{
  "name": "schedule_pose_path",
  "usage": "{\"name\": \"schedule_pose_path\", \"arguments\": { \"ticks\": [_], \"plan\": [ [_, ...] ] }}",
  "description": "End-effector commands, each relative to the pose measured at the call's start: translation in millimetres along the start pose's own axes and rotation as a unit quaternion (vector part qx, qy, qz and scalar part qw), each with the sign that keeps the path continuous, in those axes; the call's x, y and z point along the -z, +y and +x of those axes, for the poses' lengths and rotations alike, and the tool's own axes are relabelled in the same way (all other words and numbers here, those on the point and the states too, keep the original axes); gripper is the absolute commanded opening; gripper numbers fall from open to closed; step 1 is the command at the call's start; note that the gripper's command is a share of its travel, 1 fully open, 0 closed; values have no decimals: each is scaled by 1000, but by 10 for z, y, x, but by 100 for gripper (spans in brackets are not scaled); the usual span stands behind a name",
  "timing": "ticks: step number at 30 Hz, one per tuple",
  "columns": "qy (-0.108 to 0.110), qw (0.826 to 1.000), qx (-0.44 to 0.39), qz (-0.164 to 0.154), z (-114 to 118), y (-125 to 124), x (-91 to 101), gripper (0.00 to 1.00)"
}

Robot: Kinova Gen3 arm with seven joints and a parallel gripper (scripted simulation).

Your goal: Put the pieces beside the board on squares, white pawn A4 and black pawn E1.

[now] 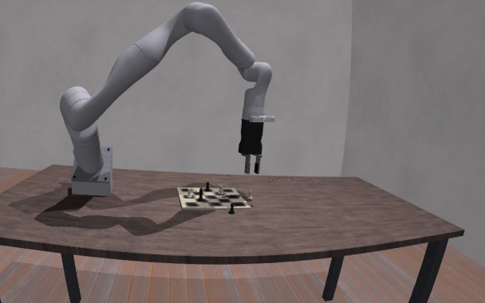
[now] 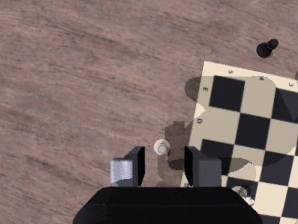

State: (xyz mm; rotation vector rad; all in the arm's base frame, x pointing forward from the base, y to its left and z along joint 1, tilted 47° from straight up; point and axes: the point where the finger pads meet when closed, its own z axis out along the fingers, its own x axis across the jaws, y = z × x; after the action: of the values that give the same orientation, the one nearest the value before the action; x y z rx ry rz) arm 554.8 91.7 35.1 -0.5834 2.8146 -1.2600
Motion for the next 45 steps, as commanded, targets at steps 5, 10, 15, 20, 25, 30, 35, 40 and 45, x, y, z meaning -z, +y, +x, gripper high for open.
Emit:
{"name": "schedule_pose_path", "arguments": {
  "ticks": [5, 10, 15, 20, 25, 30, 35, 40, 45],
  "plan": [
    [-1, 1000, 0, 0, -6, 3, 13, 68],
    [-1, 1000, 0, 0, -6, 3, 13, 68],
    [-1, 1000, 0, 0, -6, 3, 13, 68],
    [-1, 1000, 0, 0, -6, 3, 12, 68],
    [-1, 1000, 0, 0, -6, 3, 4, 68],
    [-2, 1000, 0, 0, -7, 2, -8, 68],
    [-2, 1000, -1, 1, -8, 2, -43, 68],
    [-2, 1000, -1, 1, -9, 1, -102, 68],
    [-2, 1000, -1, 1, -11, 1, -161, 68]
  ]
}}
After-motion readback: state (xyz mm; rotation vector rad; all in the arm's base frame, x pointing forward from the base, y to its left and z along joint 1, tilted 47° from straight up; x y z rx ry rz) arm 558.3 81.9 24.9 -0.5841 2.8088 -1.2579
